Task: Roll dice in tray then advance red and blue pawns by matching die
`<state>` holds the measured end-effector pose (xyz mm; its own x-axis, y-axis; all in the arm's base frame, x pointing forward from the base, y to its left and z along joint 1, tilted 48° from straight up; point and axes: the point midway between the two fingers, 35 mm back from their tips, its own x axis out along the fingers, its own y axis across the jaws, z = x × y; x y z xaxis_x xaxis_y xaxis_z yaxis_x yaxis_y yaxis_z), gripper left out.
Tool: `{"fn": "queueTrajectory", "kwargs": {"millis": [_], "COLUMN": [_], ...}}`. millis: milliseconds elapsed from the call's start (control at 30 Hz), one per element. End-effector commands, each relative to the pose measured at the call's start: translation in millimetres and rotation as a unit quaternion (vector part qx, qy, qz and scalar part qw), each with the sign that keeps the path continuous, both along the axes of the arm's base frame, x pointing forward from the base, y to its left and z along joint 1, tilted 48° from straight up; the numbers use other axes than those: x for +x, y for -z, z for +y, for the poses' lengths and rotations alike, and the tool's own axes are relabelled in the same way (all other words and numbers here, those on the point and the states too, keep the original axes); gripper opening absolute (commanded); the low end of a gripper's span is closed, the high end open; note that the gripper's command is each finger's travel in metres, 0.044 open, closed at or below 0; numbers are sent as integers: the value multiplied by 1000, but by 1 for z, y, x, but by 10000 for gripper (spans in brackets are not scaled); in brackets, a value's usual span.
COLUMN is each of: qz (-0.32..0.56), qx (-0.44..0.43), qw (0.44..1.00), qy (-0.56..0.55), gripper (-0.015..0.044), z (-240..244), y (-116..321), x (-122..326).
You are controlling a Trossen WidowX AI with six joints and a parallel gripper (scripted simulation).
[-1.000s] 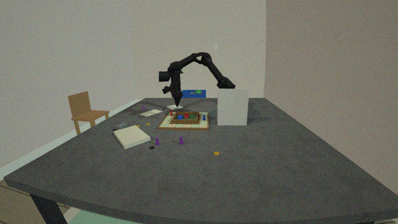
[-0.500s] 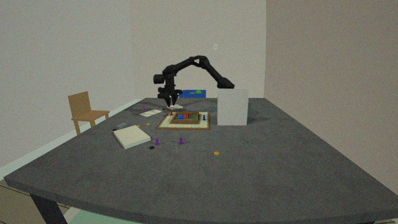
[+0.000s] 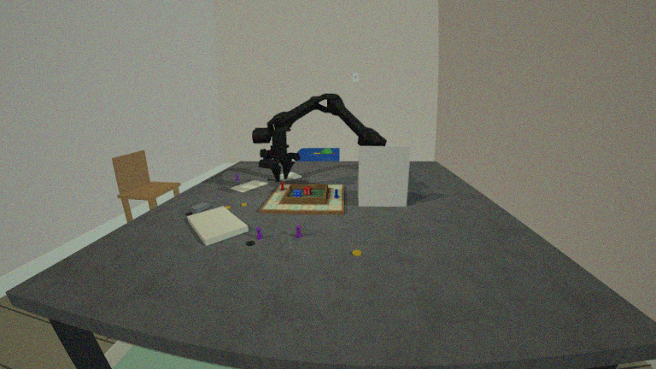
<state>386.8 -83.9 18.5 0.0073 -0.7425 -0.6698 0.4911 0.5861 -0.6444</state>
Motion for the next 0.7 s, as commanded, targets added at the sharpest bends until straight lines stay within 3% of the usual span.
{"fn": "queueTrajectory", "kwargs": {"millis": [0, 600, 667], "qz": [4, 3, 3], "qx": [-3, -4, -4], "qw": [1000, 1000, 1000], "qy": [-2, -2, -2], "gripper": [200, 200, 147], "z": [-4, -25, -25], "y": [5, 22, 22], "x": [-1, -1, -1]}}
